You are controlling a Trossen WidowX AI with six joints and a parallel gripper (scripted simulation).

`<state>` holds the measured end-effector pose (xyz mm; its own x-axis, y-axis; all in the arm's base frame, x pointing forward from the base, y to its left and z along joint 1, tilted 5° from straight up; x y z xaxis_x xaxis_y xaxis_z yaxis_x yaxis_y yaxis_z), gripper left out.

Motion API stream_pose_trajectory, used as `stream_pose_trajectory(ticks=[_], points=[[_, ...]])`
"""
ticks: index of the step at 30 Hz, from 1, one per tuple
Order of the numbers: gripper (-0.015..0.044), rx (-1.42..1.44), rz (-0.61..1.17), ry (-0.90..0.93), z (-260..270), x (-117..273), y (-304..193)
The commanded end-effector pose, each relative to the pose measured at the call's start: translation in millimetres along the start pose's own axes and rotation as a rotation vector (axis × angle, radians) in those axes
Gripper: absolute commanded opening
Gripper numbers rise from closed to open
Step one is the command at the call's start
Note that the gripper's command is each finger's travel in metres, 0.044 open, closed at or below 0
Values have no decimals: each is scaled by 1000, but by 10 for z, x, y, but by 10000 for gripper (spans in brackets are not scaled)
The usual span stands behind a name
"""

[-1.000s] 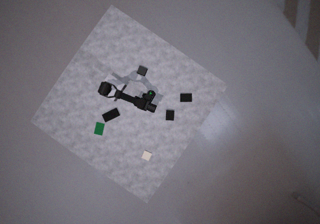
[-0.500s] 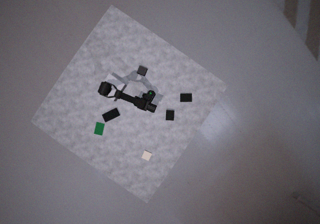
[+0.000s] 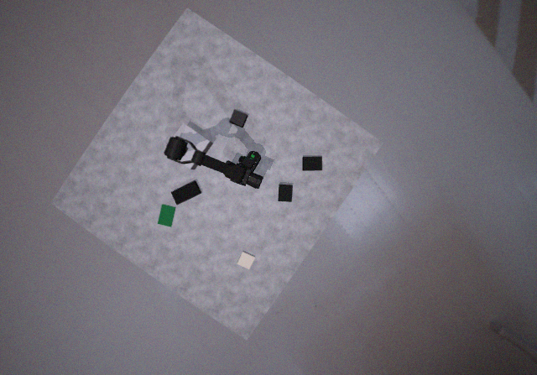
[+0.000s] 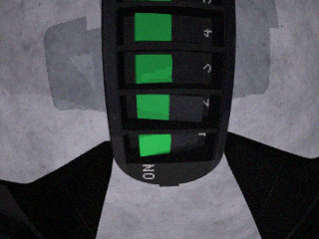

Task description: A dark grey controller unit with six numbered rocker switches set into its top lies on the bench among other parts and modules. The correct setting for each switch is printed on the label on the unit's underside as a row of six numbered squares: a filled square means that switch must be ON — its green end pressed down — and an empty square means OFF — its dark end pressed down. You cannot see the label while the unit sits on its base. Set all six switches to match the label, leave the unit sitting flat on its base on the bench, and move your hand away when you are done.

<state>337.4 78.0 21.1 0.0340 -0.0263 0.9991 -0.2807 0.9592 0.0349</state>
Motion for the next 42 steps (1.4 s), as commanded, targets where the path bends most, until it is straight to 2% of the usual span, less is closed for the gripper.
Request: stream_pose_trajectory(ticks=[1,2,15,19,29,38,42], points=[[0,5,-2,18,42,-22,13],[0,5,-2,18,42,-22,13],[341,0,0,1,-4,27,0],[440,5,-2,16,-28,466,-3],[440,5,-2,17,-27,494,-3],[204,-70,-7,20,300,288,596],[99,-77,-7,20,335,270,642]])
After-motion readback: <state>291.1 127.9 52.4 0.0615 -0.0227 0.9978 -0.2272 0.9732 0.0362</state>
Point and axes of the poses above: the point midway between the two fingers, 35 mm back from their tips, its own x axis back along the fingers, its own z axis across the jaws, y = z × x, the point moved 4 cm from there along x, back along the fingers, and after that the axes turned 9 degrees about x, right-handed, at the moved point
